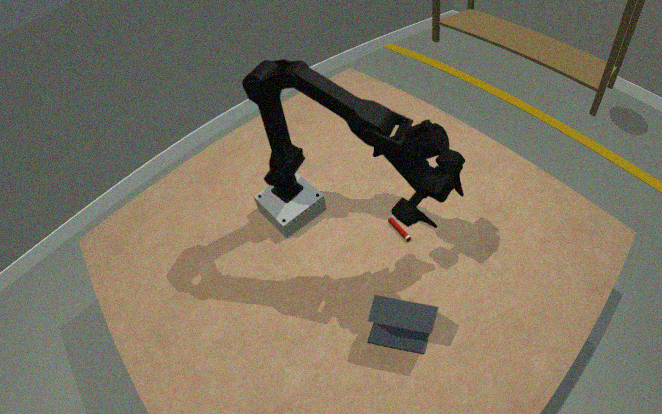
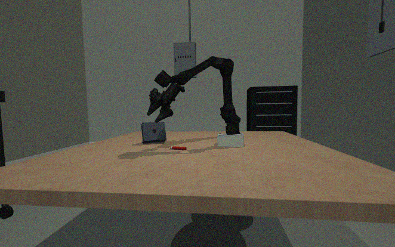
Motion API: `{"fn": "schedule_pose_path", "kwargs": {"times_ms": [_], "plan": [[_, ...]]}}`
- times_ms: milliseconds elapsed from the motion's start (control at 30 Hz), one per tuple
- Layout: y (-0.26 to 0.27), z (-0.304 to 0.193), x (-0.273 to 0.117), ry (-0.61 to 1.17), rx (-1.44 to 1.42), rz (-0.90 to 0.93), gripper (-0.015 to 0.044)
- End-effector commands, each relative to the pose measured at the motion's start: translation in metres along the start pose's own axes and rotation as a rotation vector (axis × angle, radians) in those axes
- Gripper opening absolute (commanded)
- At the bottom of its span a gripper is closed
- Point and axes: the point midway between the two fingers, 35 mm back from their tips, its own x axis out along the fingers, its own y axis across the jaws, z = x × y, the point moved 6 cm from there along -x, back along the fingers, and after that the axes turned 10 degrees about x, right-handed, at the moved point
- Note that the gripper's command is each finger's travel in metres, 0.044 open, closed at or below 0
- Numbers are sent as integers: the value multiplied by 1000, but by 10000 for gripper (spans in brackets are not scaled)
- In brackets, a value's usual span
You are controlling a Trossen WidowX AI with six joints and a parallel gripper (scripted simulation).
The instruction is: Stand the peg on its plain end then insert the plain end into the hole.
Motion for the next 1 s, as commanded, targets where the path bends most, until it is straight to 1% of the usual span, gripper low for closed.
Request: {"fn": "schedule_pose_path", "kwargs": {"times_ms": [0,267,533,733,967], "plan": [[-6,-10,7,73,4,-89,440],[-22,-32,17,249,-2,-298,440],[-36,-52,17,414,-22,-508,440],[-38,-54,18,428,-25,-526,440],[-43,-58,27,428,-24,-525,440]]}}
